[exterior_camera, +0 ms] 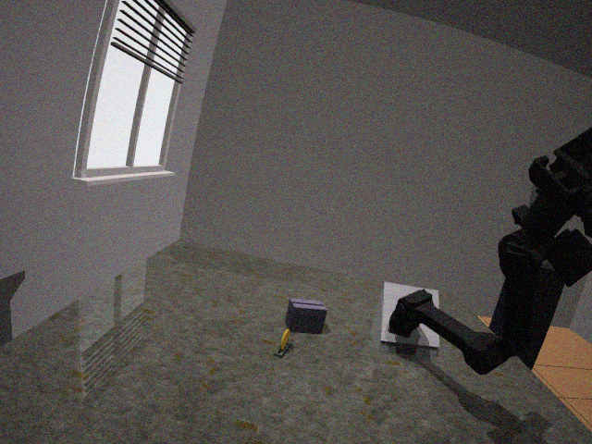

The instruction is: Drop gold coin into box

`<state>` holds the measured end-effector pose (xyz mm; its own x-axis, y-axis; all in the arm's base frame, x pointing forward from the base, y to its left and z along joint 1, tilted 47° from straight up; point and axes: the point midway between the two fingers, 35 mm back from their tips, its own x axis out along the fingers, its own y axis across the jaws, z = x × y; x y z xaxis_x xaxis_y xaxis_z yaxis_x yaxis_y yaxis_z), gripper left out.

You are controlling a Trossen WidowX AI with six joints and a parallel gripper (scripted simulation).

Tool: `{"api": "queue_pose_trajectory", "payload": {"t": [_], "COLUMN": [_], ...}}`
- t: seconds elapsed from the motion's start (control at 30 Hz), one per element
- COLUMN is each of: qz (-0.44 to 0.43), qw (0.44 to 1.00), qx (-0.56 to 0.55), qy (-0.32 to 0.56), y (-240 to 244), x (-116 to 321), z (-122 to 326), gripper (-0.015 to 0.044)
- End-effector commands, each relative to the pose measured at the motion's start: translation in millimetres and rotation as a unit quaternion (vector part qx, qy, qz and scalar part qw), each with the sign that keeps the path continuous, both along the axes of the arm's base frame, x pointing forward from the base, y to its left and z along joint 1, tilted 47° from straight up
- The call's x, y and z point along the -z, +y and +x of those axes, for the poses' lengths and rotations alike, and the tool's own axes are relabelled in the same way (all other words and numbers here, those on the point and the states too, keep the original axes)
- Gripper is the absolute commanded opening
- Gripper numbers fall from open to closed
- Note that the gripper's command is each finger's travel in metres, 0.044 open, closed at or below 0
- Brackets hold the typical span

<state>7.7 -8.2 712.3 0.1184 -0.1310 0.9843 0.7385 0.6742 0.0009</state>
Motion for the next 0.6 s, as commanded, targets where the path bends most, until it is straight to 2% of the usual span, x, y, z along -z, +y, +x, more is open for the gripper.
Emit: {"api": "queue_pose_trajectory", "payload": {"t": [0.0, 0.33, 0.57], "qz": [0.029, 0.084, 0.084], "qw": [0.998, 0.974, 0.929], "qx": [0.003, 0.015, 0.007], "qy": [0.051, 0.208, 0.361], "y": [-26, -85, -112], "x": [7, 43, 97], "z": [31, 125, 219], "gripper": [0.0161, 0.0161, 0.0161]}}
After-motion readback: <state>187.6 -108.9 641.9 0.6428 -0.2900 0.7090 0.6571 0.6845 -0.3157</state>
